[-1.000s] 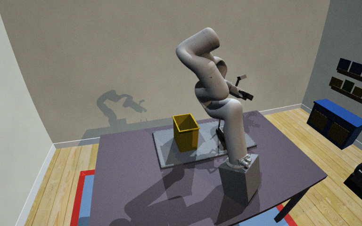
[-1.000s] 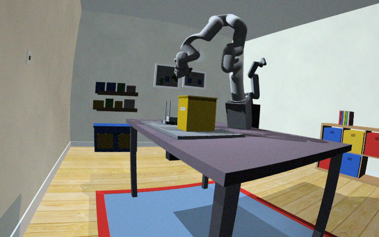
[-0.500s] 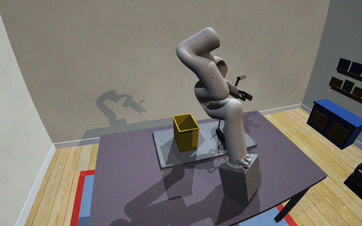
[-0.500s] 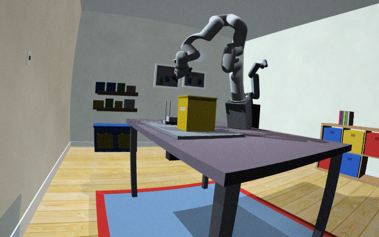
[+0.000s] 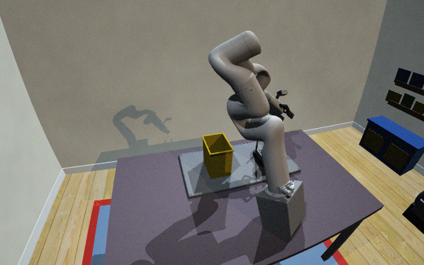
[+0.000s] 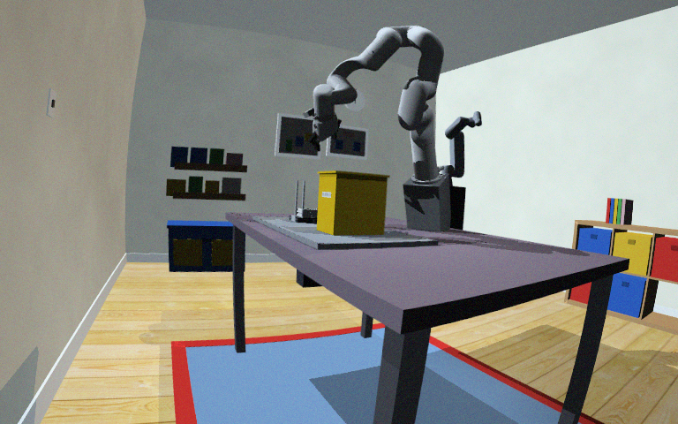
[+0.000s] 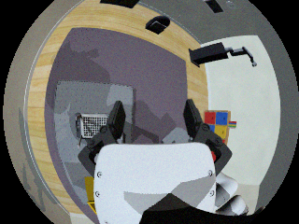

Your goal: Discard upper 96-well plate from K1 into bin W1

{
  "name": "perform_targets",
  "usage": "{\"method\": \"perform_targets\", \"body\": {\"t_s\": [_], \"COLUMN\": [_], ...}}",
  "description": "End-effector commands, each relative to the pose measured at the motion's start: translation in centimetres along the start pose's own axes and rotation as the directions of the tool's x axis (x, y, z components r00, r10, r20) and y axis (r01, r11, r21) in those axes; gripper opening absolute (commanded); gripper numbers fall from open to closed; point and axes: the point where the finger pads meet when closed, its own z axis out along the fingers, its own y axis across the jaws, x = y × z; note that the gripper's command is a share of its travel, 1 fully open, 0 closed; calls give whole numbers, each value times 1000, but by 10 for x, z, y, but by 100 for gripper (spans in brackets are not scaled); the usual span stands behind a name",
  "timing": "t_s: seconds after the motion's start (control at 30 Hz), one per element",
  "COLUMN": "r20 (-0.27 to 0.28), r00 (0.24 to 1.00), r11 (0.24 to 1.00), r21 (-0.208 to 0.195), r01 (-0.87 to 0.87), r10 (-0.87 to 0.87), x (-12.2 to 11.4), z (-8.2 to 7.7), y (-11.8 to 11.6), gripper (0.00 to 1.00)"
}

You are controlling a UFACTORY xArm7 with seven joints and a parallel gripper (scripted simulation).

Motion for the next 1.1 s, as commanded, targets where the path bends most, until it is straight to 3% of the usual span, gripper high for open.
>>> {"method": "perform_targets", "body": {"t_s": [0.0,0.17,0.23,0.37,0.53,0.57,0.83,0.93,1.07], "r20": [83,117,133,140,155,155,132,132,93], "r00": [989,973,959,950,901,900,827,827,773], "r11": [991,975,959,949,888,888,783,783,697], "r21": [75,130,169,190,298,298,429,429,510], "r01": [112,183,228,250,349,350,450,450,504], "r10": [-119,-198,-251,-278,-406,-407,-547,-547,-627], "x": [-7,-10,-13,-17,-23,-23,-31,-31,-35], "z": [-3,-5,-6,-8,-11,-11,-16,-16,-19], "y": [-7,-10,-14,-17,-25,-25,-36,-36,-43], "gripper": [100,100,100,100,100,100,100,100,100]}}
